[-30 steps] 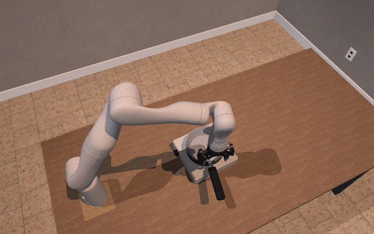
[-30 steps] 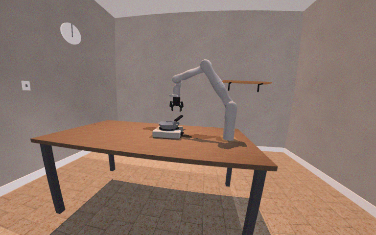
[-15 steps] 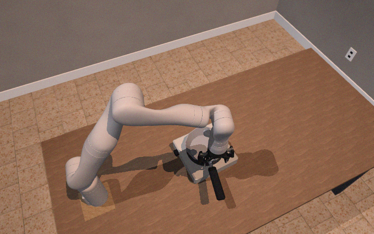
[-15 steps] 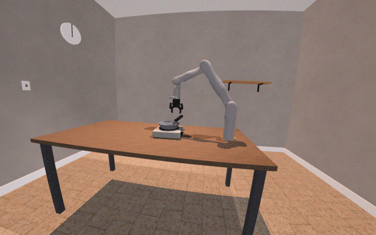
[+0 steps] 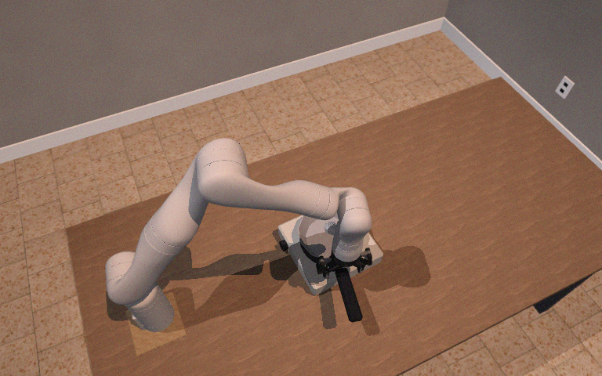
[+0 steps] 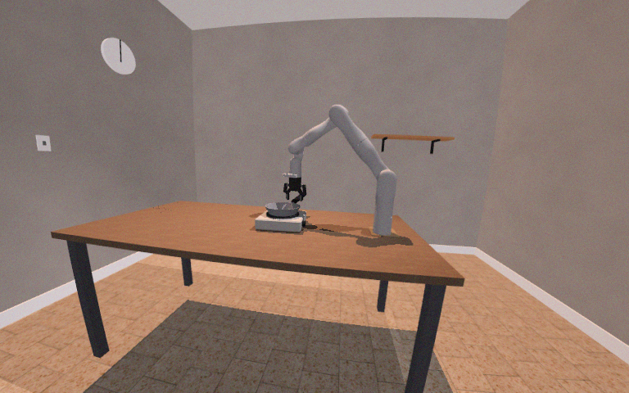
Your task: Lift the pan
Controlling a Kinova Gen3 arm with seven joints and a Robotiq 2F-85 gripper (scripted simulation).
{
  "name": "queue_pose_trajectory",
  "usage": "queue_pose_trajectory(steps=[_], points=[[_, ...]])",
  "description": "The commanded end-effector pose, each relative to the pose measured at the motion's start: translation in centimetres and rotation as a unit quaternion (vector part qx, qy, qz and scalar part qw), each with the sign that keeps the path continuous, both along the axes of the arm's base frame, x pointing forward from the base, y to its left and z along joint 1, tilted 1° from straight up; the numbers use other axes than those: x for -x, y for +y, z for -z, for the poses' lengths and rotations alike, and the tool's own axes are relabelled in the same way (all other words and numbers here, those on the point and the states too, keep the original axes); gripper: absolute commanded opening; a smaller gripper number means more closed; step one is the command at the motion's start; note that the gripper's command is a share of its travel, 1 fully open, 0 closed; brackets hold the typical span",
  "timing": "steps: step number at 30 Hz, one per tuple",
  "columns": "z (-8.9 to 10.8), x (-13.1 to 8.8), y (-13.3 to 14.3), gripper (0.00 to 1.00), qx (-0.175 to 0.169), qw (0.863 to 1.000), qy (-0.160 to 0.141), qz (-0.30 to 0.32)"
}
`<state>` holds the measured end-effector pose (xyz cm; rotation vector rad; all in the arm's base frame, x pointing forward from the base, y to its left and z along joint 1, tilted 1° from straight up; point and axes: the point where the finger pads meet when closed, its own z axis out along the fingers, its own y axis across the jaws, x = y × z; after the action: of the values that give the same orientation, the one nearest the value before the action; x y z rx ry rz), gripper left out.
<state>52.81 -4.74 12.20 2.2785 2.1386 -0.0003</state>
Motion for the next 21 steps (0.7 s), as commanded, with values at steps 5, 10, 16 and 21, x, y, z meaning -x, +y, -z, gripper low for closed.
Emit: queue_pose_trajectory(steps=[5, 10, 16, 21], points=[[0.88, 0.27, -0.07, 1.0, 0.0, 1.0, 0.006, 0.001], [0.88, 0.27, -0.07, 1.0, 0.0, 1.0, 0.006, 0.001], [0.88, 0.27, -0.07, 0.0, 0.0, 1.0, 0.006, 0.001], [0.88, 0.27, -0.07, 0.0, 0.0, 1.0, 0.006, 0.001]])
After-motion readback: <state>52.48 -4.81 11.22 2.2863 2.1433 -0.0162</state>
